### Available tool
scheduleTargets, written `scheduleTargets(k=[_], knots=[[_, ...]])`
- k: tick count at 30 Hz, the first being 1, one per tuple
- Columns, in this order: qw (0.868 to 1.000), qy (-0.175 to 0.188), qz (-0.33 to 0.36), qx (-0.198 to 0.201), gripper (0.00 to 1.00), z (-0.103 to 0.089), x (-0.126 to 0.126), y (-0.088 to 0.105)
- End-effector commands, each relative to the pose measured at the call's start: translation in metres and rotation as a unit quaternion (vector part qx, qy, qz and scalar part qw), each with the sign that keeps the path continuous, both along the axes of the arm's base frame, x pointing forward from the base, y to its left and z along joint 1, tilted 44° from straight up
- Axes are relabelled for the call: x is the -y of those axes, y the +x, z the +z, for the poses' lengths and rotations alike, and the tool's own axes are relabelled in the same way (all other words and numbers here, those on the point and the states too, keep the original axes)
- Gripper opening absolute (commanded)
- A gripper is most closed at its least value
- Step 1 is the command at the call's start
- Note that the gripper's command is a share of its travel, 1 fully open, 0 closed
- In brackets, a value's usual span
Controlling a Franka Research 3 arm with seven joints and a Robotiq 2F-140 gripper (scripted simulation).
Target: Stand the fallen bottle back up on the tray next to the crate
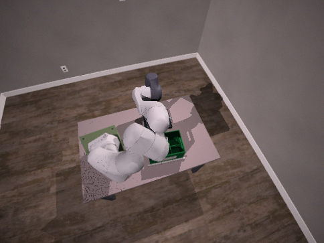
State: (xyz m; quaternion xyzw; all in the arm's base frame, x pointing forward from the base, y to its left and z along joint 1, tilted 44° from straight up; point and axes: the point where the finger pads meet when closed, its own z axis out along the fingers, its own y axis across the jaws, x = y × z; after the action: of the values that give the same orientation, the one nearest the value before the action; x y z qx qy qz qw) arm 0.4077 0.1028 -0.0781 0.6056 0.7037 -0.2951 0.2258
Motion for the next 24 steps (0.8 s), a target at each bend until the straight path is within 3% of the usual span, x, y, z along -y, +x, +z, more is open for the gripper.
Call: scheduleTargets(k=[1, 24], knots=[[0.999, 0.002, 0.037, -0.034, 0.0, 0.0012, -0.0016, 0.0022], [0.999, 0.003, 0.04, -0.037, 0.0, 0.0012, -0.0016, 0.0022]])
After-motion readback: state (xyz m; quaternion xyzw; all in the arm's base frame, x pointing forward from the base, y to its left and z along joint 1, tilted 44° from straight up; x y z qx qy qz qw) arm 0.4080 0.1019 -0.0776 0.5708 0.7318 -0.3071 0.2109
